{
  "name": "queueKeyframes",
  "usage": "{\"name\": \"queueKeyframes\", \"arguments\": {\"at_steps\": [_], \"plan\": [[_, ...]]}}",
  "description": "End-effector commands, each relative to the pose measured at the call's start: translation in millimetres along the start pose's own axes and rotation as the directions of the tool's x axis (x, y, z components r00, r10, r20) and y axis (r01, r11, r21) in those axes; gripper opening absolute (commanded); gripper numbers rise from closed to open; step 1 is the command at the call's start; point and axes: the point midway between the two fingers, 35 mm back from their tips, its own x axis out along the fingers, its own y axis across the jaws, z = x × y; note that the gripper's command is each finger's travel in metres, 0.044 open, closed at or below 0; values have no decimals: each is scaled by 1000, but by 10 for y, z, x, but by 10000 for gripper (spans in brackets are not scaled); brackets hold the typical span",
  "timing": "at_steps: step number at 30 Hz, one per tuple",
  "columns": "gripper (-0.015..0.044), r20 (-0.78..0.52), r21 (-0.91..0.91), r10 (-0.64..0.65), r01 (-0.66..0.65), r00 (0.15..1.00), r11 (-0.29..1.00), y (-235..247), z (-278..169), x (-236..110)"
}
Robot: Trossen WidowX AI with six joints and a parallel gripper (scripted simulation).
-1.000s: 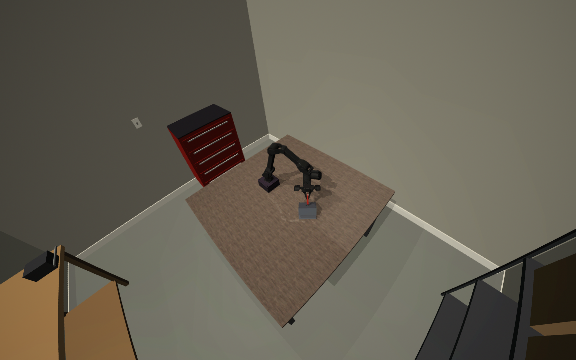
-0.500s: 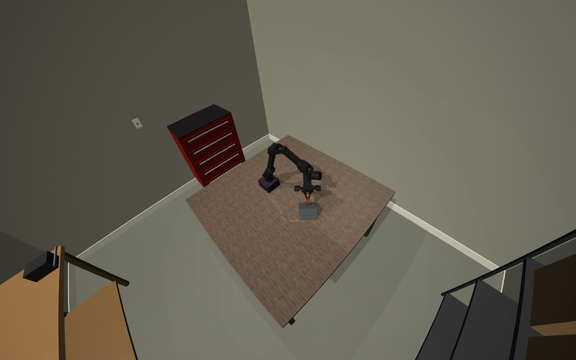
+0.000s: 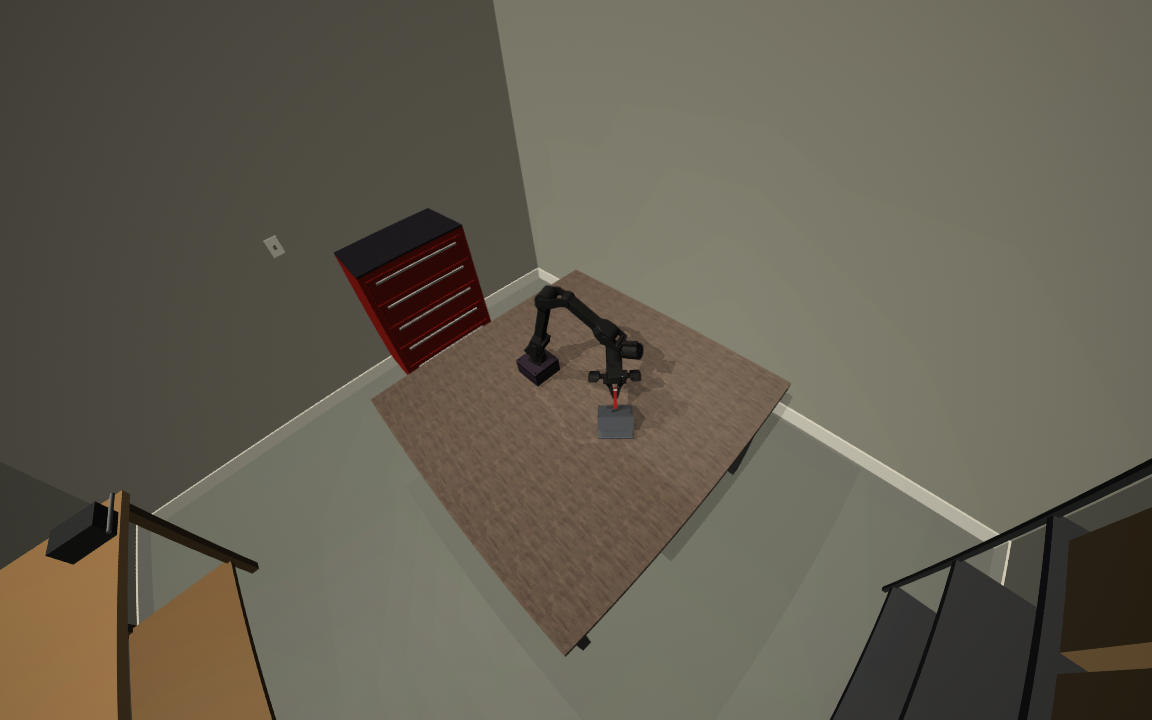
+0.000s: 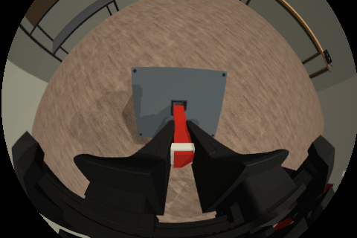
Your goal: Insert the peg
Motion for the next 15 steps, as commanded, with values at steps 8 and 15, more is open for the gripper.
{"name": "queueKeyframes", "arguments": {"at_steps": [8, 15], "plan": [[0, -1, 0, -6, 6, 1000, 1000, -34, -21, 44], [0, -1, 0, -6, 6, 1000, 1000, -31, -16, 65]]}}
